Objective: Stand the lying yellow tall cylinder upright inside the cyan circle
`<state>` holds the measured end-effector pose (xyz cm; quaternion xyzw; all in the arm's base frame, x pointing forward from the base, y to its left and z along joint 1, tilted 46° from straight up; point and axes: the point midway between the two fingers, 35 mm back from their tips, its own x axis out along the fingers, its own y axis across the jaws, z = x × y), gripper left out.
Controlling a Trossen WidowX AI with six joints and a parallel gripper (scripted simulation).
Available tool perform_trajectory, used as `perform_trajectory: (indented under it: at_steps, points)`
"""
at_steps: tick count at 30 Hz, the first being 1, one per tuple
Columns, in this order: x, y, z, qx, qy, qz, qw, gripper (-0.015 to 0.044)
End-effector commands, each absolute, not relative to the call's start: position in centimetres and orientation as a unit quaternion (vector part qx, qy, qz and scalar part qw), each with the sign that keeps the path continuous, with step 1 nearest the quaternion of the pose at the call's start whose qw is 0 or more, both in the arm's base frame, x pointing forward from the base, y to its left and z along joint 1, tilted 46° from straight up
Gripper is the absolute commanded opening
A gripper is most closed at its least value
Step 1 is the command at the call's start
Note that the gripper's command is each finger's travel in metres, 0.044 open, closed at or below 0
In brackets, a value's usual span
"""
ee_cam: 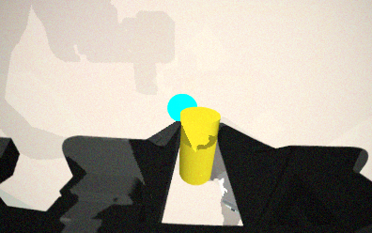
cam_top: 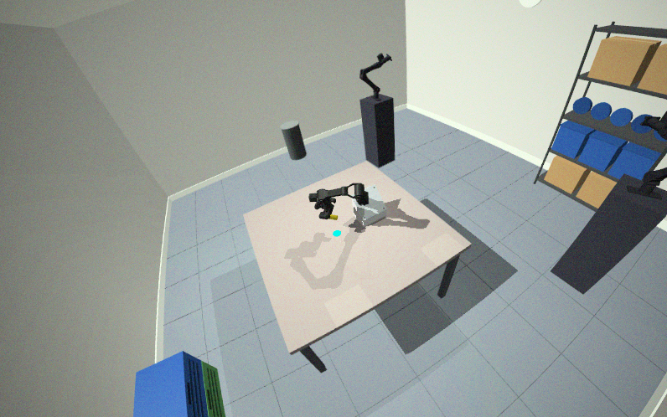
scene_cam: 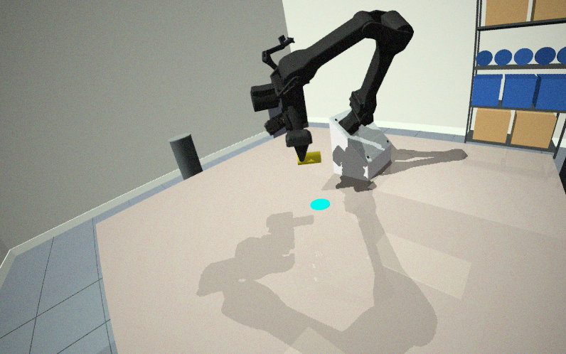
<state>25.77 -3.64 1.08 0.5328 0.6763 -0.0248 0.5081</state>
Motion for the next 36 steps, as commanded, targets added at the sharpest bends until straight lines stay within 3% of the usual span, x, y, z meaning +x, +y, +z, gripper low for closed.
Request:
perform_trajectory:
  at_steps: [1,36]
  points:
    - [25.6,-2.8,1.8,0.536,0.676,-0.022,0.506,0.0105]
    - [23.8,0.3,2.4,0.488,0.699,-0.067,0.518,0.0105]
